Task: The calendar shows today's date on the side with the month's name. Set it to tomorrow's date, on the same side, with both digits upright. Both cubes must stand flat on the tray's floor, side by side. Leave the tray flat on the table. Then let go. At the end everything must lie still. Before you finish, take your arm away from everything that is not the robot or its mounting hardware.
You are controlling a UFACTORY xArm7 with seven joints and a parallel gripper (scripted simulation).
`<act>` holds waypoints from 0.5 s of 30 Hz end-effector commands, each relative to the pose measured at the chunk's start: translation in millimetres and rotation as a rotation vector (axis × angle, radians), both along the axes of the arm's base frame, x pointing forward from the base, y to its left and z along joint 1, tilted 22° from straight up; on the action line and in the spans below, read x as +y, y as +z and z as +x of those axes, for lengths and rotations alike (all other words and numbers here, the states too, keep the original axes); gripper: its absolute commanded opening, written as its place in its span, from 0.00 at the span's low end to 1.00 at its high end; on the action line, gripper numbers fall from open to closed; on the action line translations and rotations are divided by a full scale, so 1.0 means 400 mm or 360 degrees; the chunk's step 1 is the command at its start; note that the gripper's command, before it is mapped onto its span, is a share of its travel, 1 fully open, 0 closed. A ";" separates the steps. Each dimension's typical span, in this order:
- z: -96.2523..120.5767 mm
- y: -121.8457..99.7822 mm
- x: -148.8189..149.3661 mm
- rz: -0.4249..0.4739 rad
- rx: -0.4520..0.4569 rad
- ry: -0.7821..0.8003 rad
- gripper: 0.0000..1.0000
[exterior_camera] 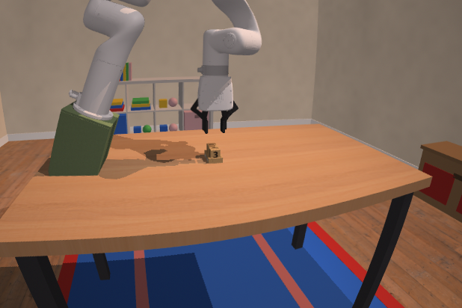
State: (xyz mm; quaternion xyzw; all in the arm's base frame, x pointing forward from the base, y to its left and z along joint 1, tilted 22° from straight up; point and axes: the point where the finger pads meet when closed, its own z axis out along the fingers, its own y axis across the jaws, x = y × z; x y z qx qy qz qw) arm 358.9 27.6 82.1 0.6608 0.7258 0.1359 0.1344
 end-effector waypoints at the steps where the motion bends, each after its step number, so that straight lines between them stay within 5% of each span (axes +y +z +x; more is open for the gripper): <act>1: 0.007 -0.012 0.000 0.0002 0.0010 0.0001 0.49; 15: 0.026 -0.057 0.001 0.0002 0.0010 0.0001 0.49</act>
